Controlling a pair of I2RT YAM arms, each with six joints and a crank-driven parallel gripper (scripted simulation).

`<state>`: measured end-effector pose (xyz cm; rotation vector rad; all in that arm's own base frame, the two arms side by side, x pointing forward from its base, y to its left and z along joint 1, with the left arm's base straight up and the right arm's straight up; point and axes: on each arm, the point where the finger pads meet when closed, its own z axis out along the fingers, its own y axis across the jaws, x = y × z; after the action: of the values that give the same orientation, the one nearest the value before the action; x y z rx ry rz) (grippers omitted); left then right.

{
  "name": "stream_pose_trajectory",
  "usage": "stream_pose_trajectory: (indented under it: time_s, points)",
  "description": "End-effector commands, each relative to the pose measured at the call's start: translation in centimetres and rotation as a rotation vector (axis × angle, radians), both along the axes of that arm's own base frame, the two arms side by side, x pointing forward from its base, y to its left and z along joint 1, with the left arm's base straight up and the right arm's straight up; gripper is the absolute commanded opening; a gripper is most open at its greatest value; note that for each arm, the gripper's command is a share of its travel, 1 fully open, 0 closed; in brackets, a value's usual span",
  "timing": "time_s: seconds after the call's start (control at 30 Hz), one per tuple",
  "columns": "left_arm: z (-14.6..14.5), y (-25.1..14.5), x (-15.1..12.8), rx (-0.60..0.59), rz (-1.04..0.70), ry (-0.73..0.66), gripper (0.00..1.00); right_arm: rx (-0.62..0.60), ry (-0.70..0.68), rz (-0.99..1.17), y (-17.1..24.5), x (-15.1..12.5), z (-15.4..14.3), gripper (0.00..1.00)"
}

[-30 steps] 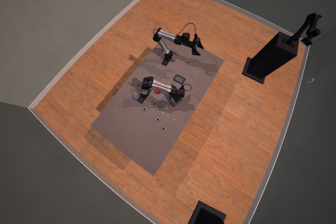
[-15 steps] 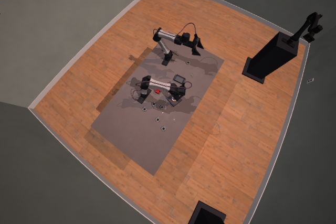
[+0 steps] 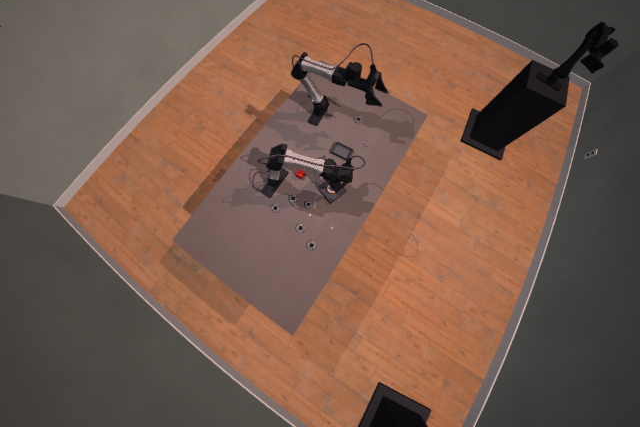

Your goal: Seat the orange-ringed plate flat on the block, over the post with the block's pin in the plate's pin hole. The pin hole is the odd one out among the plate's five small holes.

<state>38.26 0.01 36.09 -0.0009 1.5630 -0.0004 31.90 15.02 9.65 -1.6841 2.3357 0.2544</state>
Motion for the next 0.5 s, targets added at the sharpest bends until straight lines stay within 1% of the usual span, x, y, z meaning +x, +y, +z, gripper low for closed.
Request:
stream_pose_trajectory:
  time_s: [0.0, 0.2, 0.27, 0.33, 0.37, 0.43, 0.47]
  points:
    - [0.3, -0.2, 0.3, -0.003, 0.0, -0.011, 1.0, 0.019, -0.077, -0.075, -0.9, 1.2, 1.3, 0.86]
    - [0.5, -0.2, 0.3, -0.001, 0.0, 0.0, 1.0, 0.114, -0.265, -0.289, -2.1, 4.7, 4.3, 0.86]
    - [0.9, -0.2, 0.4, 0.0, -0.001, -0.015, 1.0, 0.141, -0.316, -0.35, -2.7, 5.3, 5.3, 0.86]
    - [0.9, -0.2, 0.4, 0.0, -0.001, -0.015, 1.0, 0.141, -0.316, -0.35, -2.7, 5.3, 5.3, 0.86]
    - [0.5, -0.1, 0.1, 0.0, 0.001, -0.009, 1.0, 0.158, -0.339, -0.368, -2.6, 5.5, 5.8, 0.86]
    - [0.1, -0.2, 0.6, 0.001, -0.001, 0.011, 1.0, 0.188, -0.39, -0.433, -3.7, 6.2, 6.9, 0.86]
    - [0.8, -0.2, 0.2, 0.001, -0.002, -0.007, 1.0, 0.204, -0.415, -0.462, -4.0, 6.5, 7.5, 0.86]
